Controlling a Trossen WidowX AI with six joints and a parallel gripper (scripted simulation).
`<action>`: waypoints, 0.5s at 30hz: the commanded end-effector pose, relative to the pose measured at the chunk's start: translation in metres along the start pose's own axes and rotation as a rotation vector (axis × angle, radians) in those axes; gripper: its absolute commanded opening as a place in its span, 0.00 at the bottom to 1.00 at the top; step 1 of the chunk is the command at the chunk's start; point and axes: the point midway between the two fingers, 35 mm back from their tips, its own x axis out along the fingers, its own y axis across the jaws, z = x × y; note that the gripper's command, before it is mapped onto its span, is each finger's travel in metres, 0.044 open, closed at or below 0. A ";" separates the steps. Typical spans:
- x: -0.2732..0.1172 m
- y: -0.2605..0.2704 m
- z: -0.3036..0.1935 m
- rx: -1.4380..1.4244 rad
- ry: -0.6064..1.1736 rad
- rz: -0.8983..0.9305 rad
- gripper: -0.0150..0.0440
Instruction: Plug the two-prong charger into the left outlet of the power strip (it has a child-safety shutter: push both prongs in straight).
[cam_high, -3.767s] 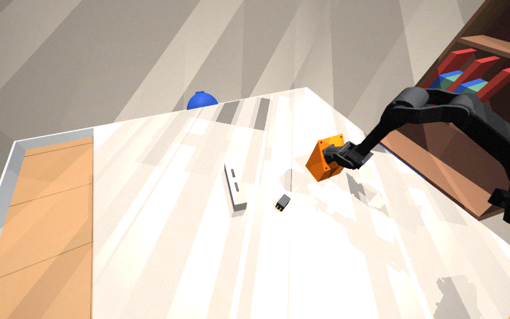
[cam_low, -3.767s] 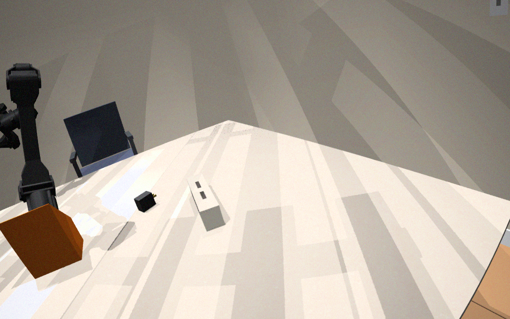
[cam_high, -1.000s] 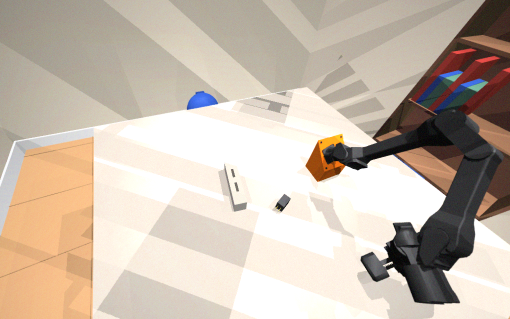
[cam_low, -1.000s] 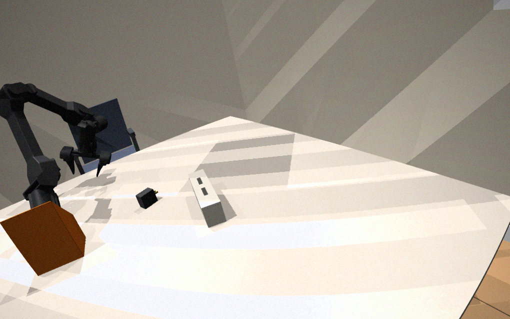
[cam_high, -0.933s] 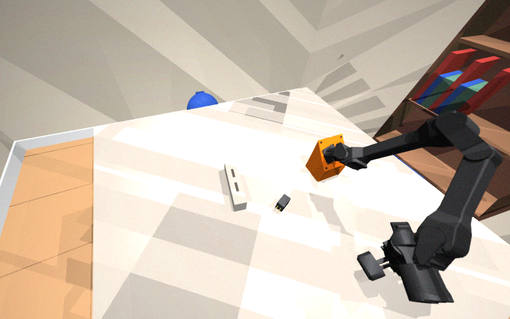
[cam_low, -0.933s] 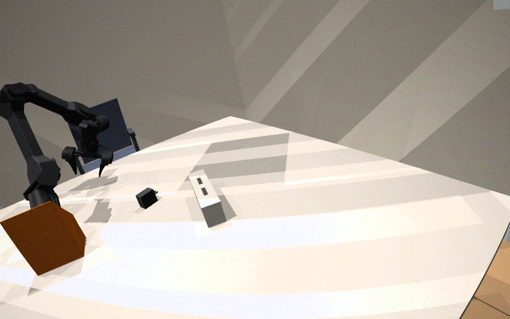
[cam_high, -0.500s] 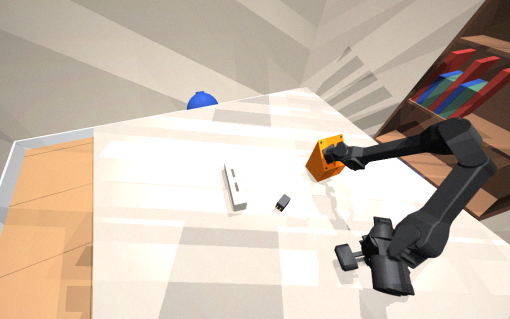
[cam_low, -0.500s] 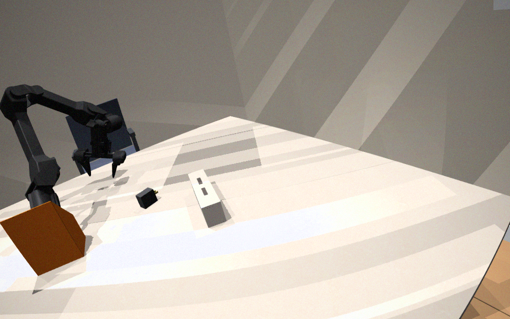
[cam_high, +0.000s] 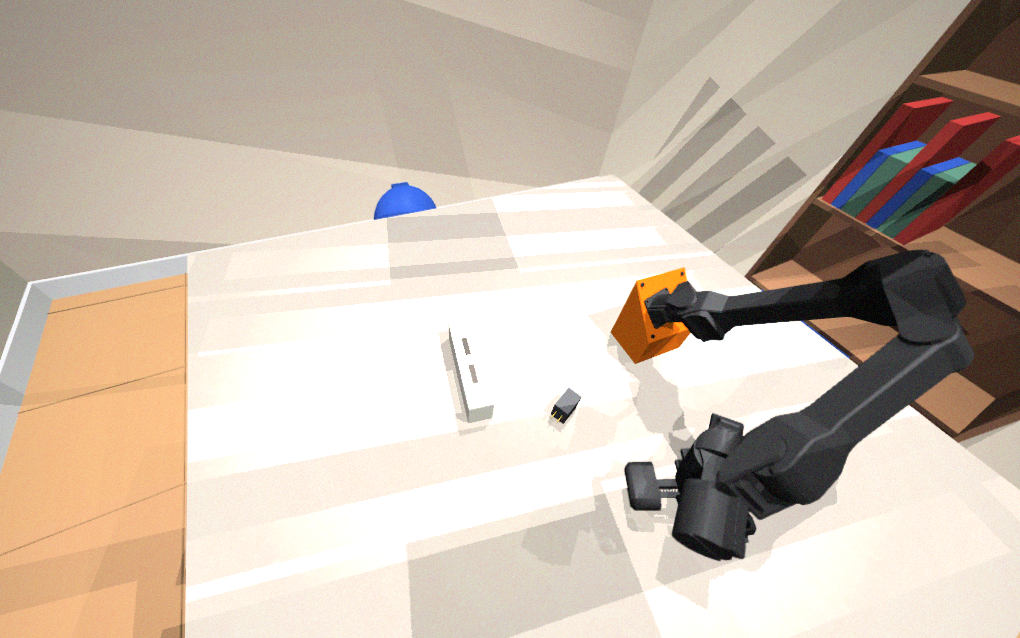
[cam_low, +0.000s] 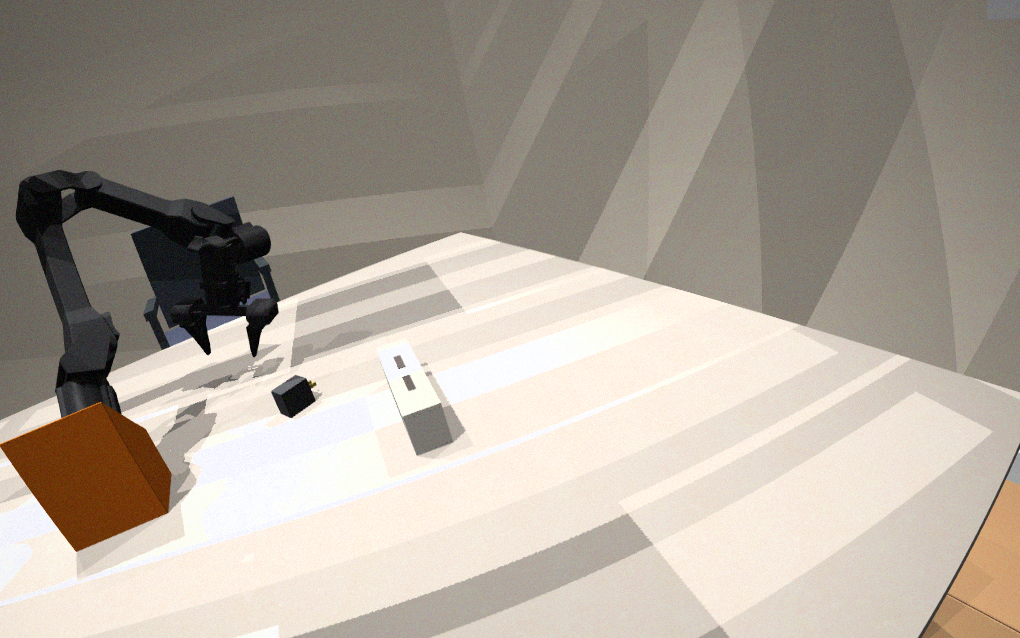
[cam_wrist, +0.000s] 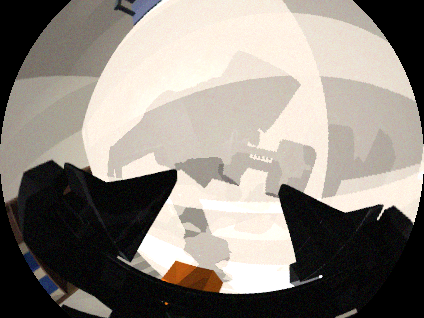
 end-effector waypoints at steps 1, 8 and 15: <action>-0.002 -0.020 -0.011 0.056 0.014 -0.029 1.00; -0.010 -0.047 -0.027 0.139 0.018 -0.071 1.00; -0.019 -0.069 -0.043 0.236 0.012 -0.104 1.00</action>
